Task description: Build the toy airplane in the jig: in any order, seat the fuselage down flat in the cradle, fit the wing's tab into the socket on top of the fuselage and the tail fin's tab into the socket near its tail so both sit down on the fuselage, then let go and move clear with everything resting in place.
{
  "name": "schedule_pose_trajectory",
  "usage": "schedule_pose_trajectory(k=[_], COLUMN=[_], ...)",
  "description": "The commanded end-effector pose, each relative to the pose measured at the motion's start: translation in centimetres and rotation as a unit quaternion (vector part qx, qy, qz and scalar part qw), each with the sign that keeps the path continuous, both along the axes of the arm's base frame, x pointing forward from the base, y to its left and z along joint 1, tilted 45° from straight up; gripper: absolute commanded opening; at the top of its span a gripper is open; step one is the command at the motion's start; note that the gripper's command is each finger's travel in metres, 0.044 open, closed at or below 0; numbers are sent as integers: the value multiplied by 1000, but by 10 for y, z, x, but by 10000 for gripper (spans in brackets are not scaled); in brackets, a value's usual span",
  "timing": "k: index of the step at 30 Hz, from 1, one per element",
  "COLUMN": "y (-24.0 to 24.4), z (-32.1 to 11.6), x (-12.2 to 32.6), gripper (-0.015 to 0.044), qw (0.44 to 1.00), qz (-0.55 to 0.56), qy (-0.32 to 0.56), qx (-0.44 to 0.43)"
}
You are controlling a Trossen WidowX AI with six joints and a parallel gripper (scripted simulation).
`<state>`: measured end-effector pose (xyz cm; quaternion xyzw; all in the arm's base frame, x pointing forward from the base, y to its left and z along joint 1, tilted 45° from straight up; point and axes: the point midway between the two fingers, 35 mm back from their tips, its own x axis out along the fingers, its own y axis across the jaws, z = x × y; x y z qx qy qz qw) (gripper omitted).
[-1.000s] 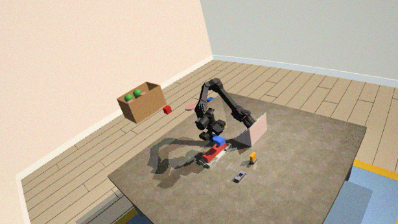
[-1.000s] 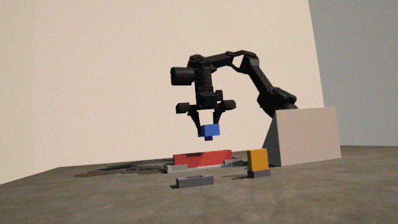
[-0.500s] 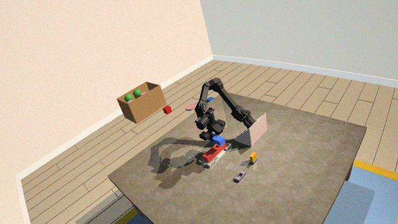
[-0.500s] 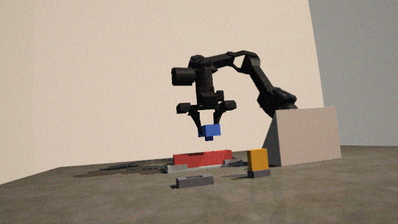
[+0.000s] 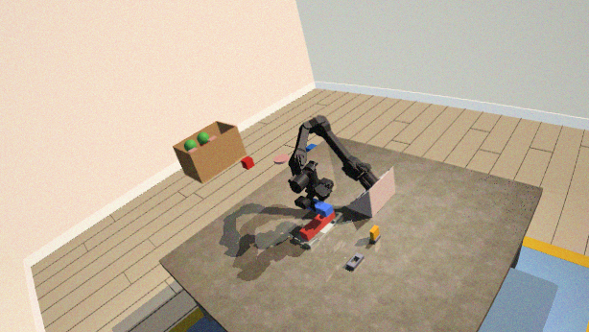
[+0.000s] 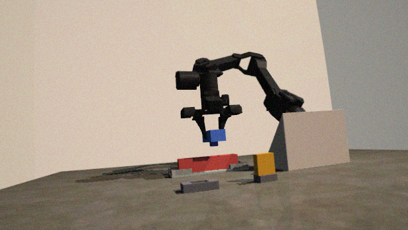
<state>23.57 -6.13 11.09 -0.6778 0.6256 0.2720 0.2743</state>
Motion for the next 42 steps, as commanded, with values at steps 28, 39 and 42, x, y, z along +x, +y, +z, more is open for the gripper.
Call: schedule_pose_trajectory(k=[28,39,42], y=[-24,-24,-24], z=[-23,-23,-23], x=[1,1,1], gripper=[135,214,293], qw=[1000,1000,1000], qz=[-1,-1,-1], qy=[-1,-1,-1], qx=[-1,-1,-1])
